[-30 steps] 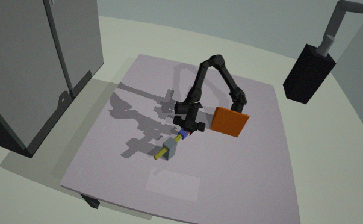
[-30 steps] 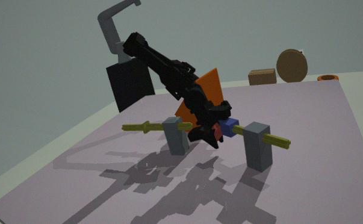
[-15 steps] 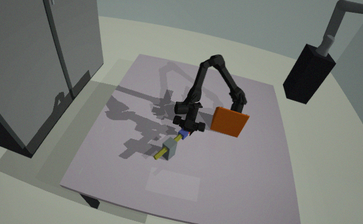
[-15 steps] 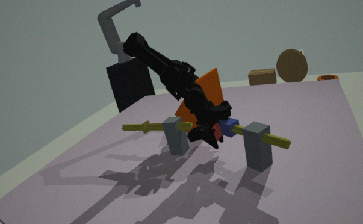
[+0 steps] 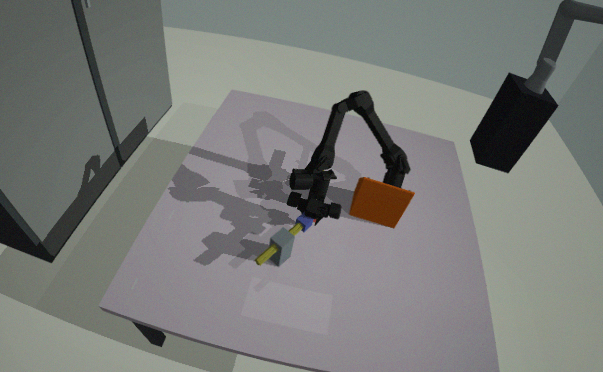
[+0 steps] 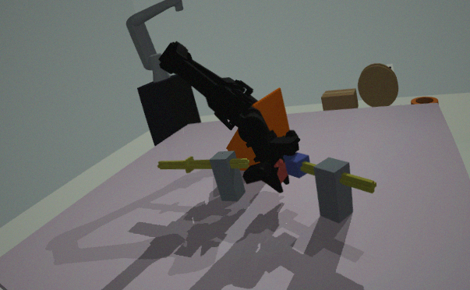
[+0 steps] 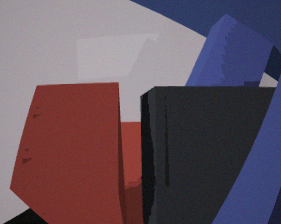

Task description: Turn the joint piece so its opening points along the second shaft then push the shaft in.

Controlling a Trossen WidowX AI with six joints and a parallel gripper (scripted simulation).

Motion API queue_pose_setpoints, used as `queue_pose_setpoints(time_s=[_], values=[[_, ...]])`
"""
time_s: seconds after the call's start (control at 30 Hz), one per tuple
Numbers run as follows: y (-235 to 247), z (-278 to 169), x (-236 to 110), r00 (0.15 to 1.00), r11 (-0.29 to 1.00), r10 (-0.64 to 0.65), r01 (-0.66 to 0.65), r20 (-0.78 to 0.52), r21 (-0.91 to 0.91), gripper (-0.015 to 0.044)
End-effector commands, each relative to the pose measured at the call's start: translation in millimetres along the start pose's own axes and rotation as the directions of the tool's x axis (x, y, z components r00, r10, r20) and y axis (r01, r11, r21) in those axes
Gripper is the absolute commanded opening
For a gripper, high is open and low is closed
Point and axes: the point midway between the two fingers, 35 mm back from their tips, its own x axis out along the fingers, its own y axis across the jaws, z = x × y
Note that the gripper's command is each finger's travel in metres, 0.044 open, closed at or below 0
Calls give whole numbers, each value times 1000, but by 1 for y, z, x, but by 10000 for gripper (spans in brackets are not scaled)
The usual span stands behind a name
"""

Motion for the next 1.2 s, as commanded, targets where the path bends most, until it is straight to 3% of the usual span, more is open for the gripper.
queue_pose_setpoints(time_s=[0.0, 0.47, 0.67, 0.9, 1.17], values=[[0, -1, 0, 1000, 1000, -1, 1, -4, -5, 182], [0, 0, 0, 1000, 1000, 0, 0, 0, 0, 147], [0, 0, 0, 1000, 1000, 0, 0, 0, 0, 0], [0, 0, -1, 1000, 1000, 1, -1, -17, -1, 0], [-1, -3, -6, 990, 1000, 2, -4, -142, -13, 0]])
